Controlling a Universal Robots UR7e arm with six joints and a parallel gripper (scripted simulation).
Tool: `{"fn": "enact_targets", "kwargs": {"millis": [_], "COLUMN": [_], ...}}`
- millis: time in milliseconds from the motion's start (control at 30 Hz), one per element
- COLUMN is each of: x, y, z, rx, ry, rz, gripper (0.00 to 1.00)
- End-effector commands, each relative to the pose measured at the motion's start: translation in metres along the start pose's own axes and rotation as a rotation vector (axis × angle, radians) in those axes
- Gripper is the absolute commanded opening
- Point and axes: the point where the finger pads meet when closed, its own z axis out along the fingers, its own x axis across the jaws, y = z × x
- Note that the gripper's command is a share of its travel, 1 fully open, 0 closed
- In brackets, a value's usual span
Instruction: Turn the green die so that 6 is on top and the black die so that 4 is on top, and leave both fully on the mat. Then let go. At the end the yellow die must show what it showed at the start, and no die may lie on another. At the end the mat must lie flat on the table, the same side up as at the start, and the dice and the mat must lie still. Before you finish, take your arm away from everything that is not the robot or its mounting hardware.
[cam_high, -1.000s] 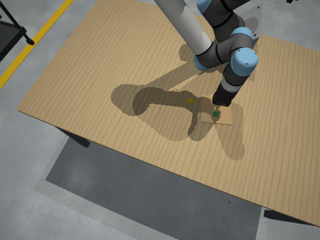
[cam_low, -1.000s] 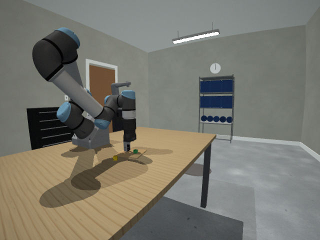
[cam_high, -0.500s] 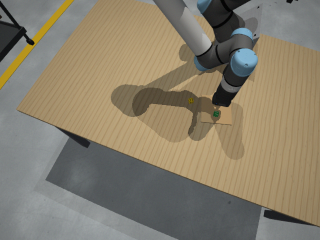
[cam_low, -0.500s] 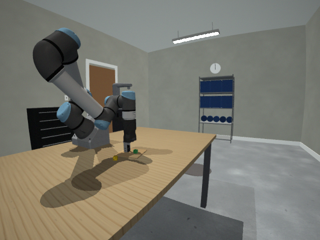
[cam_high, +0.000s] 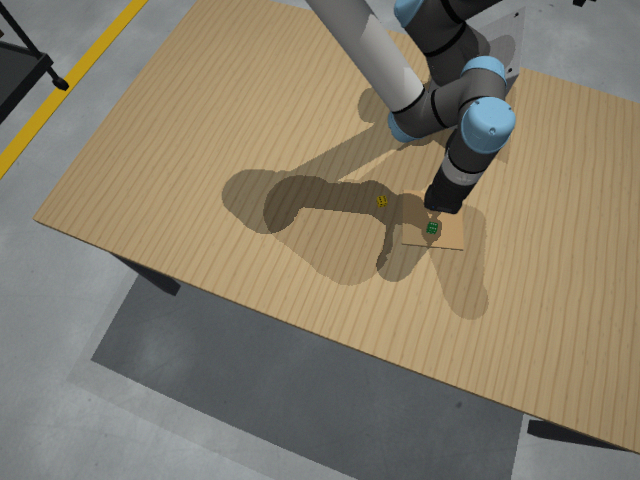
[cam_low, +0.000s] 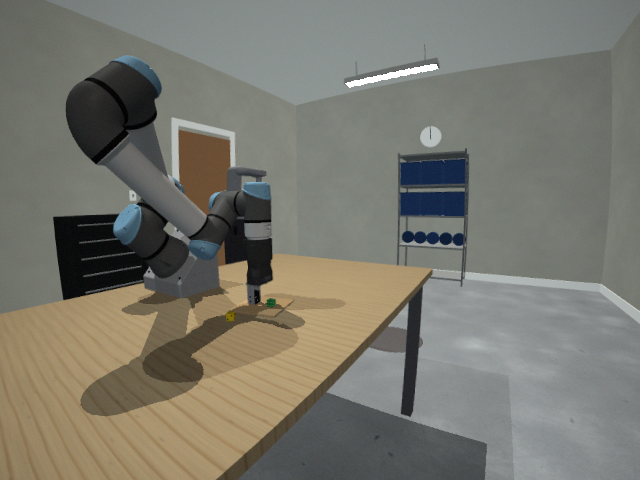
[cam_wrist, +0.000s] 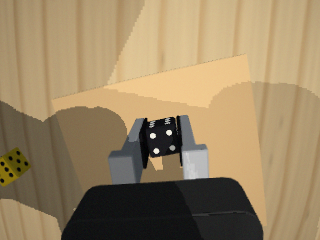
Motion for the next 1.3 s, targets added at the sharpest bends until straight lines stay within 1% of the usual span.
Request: {"fn": "enact_targets", "kwargs": {"millis": [0, 733, 767, 833, 867, 933, 967, 1033, 1067, 1133, 1167, 1267], "x": [0.0, 0.0, 0.0, 0.0, 0.0, 0.0, 0.0, 0.0, 0.0, 0.0, 0.0, 0.0], "y": [0.0003, 0.0003, 0.0003, 0.0003, 0.0003, 0.0003, 0.0003, 0.0003, 0.0003, 0.0003, 0.0003, 0.0003], "z": [-0.0003, -0.0003, -0.0003, -0.0003, -0.0003, -0.0003, -0.0003, -0.0003, -0.0003, -0.0003, -0.0003, -0.0003], "rx": [-0.001, -0.001, -0.001, -0.001, -0.001, -0.001, -0.001, -0.001, -0.001, -0.001, -0.001, -0.001], "ry": [0.0, 0.0, 0.0, 0.0, 0.0, 0.0, 0.0, 0.0, 0.0, 0.0, 0.0, 0.0], "rz": [0.0, 0.0, 0.0, 0.0, 0.0, 0.0, 0.0, 0.0, 0.0, 0.0, 0.0, 0.0], "gripper": [0.4, 0.4, 0.46, 0.46, 0.52, 0.52, 0.58, 0.58, 0.64, 0.64, 0.7, 0.7]}}
